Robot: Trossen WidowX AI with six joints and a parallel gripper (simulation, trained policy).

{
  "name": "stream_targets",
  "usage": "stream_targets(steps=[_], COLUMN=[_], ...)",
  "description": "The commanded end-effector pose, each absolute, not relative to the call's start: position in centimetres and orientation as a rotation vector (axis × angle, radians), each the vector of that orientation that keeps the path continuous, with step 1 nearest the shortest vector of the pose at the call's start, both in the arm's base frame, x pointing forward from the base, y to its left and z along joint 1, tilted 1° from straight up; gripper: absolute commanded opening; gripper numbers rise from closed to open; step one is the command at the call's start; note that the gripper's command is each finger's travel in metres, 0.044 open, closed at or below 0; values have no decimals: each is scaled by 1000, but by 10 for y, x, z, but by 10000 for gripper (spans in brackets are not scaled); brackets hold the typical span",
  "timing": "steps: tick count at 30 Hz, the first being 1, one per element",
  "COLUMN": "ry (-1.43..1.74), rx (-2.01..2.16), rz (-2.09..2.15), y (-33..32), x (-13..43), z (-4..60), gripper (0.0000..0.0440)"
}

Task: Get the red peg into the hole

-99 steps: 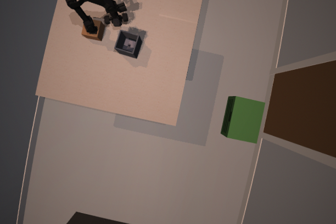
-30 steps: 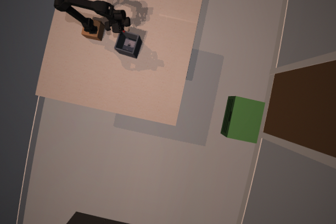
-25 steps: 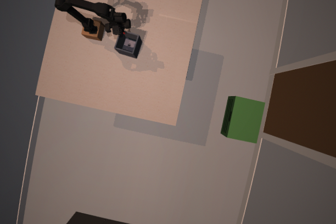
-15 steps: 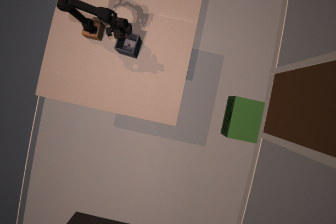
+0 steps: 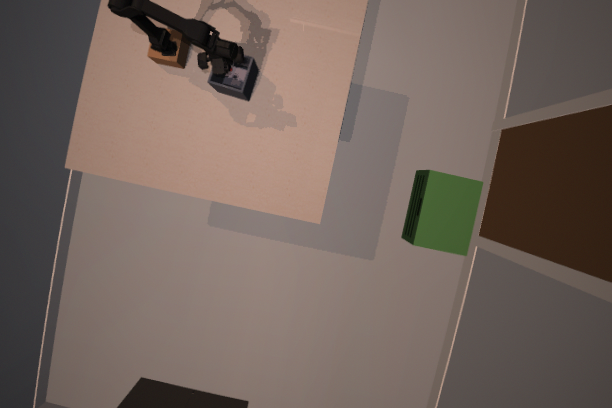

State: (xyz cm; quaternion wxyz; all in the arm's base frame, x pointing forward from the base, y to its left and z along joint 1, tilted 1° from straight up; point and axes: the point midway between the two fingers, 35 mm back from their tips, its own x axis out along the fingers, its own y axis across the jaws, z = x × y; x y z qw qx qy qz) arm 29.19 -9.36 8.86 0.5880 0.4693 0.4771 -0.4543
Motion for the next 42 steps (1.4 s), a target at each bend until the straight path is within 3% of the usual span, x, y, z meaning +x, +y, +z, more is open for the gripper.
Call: stream_targets(steps=[1, 20, 27, 42], ry=[1123, 1175, 1204, 1266], rx=[1095, 1048, 1018, 1148], rz=[-1050, -1011, -1010, -920], y=[-97, -109, -112, -116], x=[293, 301, 303, 312], z=[80, 40, 32, 53], gripper=[0, 4, 112, 174])
